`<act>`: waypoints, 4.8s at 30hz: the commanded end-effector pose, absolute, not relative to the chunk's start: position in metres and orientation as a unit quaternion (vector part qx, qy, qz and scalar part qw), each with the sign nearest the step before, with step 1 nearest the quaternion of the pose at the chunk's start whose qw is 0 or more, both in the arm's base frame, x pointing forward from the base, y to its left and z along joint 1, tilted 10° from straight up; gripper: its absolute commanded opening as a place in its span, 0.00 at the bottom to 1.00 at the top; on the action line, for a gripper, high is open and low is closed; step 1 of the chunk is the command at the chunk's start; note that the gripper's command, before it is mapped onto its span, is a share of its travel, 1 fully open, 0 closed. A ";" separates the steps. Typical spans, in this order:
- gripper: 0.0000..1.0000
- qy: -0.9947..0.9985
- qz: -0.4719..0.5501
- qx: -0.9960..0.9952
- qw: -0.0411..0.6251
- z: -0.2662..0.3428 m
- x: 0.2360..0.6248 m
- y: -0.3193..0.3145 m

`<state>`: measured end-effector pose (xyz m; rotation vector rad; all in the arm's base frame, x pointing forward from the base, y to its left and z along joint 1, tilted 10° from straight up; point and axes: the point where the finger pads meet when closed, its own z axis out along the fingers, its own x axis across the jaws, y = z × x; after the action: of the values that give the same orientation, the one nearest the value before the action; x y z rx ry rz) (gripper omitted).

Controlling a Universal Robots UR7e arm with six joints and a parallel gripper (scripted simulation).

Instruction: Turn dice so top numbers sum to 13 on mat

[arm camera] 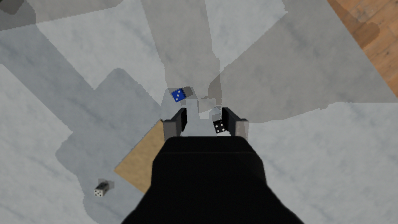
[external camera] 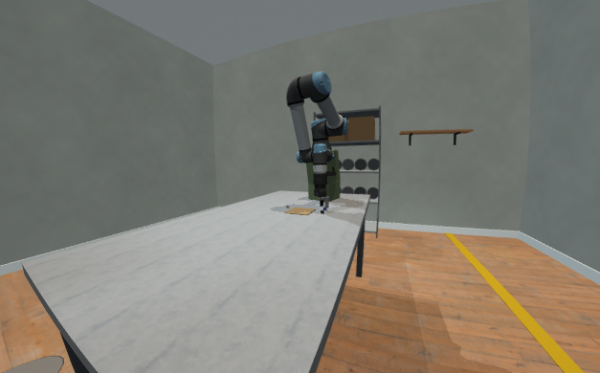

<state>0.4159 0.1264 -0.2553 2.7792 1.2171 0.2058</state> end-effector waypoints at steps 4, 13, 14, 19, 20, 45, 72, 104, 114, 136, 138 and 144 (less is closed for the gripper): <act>1.00 0.400 0.067 0.913 0.051 -0.250 0.452 0.132; 1.00 0.400 0.067 0.913 0.051 -0.249 0.457 0.132; 1.00 0.400 0.067 0.913 0.051 -0.249 0.457 0.132; 1.00 0.400 0.067 0.913 0.051 -0.249 0.457 0.132; 1.00 0.400 0.067 0.913 0.051 -0.249 0.457 0.132; 1.00 0.400 0.067 0.913 0.051 -0.249 0.457 0.132; 1.00 0.400 0.067 0.913 0.051 -0.193 0.448 0.134; 1.00 0.400 0.067 0.913 0.051 -0.136 0.439 0.137; 1.00 0.455 0.064 0.887 0.055 -0.146 0.414 0.132; 1.00 0.577 0.055 0.812 0.063 -0.160 0.355 0.122; 1.00 0.577 0.055 0.812 0.063 -0.160 0.355 0.122; 1.00 0.579 0.055 0.811 0.063 -0.160 0.355 0.122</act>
<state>0.3547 0.1220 -0.1602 2.4519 1.7474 0.1651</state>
